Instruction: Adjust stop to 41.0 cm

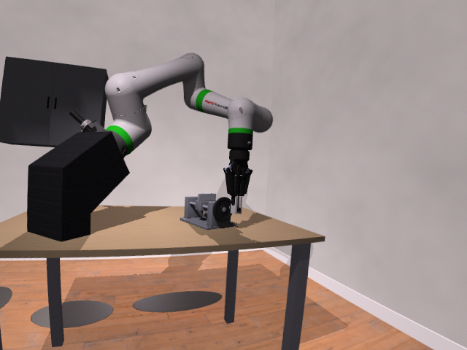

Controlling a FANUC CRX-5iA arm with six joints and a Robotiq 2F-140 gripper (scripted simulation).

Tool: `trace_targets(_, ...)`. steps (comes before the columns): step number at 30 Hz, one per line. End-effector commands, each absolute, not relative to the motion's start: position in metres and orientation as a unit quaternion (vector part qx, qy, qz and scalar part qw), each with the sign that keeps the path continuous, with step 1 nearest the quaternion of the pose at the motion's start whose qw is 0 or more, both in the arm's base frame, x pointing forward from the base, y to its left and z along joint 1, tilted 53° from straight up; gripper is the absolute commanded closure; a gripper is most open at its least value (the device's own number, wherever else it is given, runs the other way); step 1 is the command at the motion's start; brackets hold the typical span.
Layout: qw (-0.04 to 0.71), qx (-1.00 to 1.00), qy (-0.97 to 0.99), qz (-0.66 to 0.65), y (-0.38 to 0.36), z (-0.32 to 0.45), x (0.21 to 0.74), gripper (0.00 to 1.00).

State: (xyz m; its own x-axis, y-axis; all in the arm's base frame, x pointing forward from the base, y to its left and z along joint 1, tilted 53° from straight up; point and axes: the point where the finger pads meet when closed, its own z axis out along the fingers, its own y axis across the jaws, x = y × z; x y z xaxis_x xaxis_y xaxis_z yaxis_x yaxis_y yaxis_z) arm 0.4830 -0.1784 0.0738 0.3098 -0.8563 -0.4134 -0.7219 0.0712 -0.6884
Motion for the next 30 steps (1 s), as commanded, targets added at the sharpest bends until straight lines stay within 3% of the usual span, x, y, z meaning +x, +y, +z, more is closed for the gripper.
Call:
trace_targets(1,0.443,-0.677,0.583,-0.076,-0.174,0.068,0.489,0.96)
trace_targets(30,0.443,-0.677,0.583,-0.076,-0.156,0.022,0.476,0.96)
